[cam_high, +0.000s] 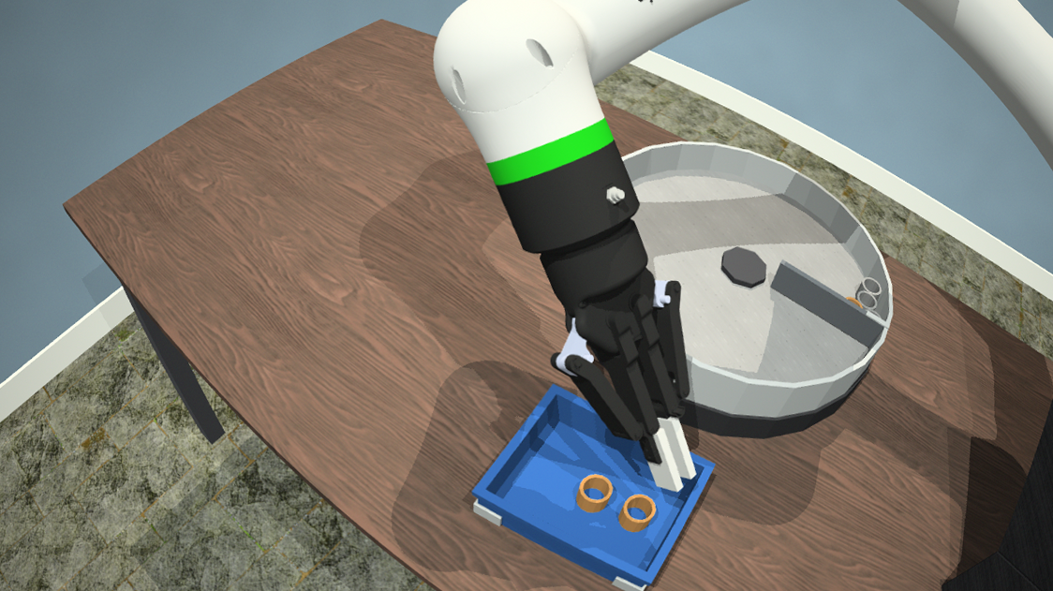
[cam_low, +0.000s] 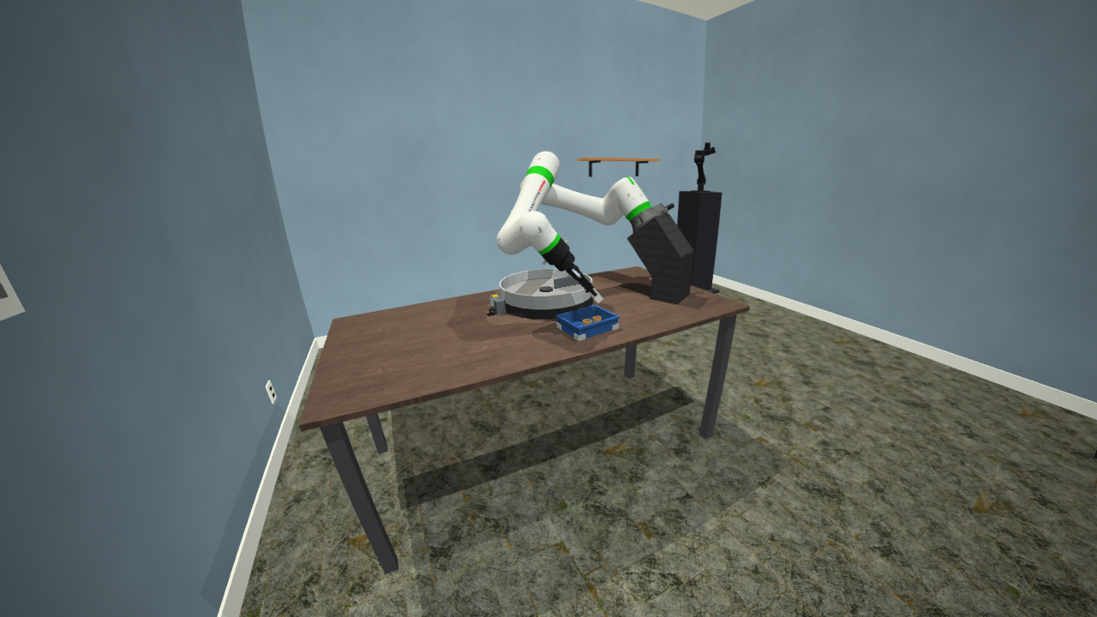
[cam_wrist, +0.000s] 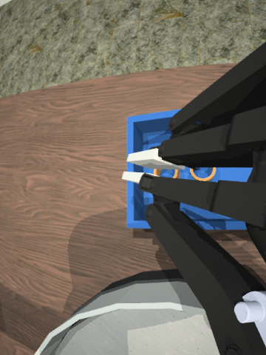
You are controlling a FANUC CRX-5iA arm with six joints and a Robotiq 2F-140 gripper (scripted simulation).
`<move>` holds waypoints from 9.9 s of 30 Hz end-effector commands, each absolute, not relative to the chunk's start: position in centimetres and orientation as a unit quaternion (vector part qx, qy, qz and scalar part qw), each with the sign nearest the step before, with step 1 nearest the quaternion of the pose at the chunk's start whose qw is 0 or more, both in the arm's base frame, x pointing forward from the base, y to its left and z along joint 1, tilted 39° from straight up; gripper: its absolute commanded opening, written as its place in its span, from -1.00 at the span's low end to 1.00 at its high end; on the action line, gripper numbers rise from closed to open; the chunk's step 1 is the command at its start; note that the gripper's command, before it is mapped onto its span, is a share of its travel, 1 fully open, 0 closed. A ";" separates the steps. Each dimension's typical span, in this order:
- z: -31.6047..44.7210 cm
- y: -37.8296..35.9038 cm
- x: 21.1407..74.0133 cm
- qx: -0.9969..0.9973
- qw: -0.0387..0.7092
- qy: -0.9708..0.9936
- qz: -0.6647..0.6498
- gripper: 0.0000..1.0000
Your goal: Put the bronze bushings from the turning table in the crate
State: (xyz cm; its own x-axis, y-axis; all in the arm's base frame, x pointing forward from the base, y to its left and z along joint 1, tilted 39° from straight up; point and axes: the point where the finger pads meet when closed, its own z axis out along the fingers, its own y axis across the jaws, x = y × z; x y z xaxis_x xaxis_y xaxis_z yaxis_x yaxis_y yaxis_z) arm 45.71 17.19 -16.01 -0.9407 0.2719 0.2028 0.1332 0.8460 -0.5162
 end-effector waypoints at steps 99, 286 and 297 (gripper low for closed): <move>-5.6 6.3 41.6 0.059 0.185 -0.915 0.353 -0.87; 1.5 -14.2 39.7 0.215 0.223 -0.848 0.431 -0.87; 1.5 -14.2 39.7 0.215 0.223 -0.848 0.431 -0.87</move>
State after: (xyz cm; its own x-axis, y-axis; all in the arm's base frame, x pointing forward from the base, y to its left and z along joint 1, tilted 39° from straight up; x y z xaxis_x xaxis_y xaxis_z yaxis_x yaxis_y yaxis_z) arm 39.65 -14.17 1.51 -0.8081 -0.1720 0.5633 -0.5565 0.5363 -0.6346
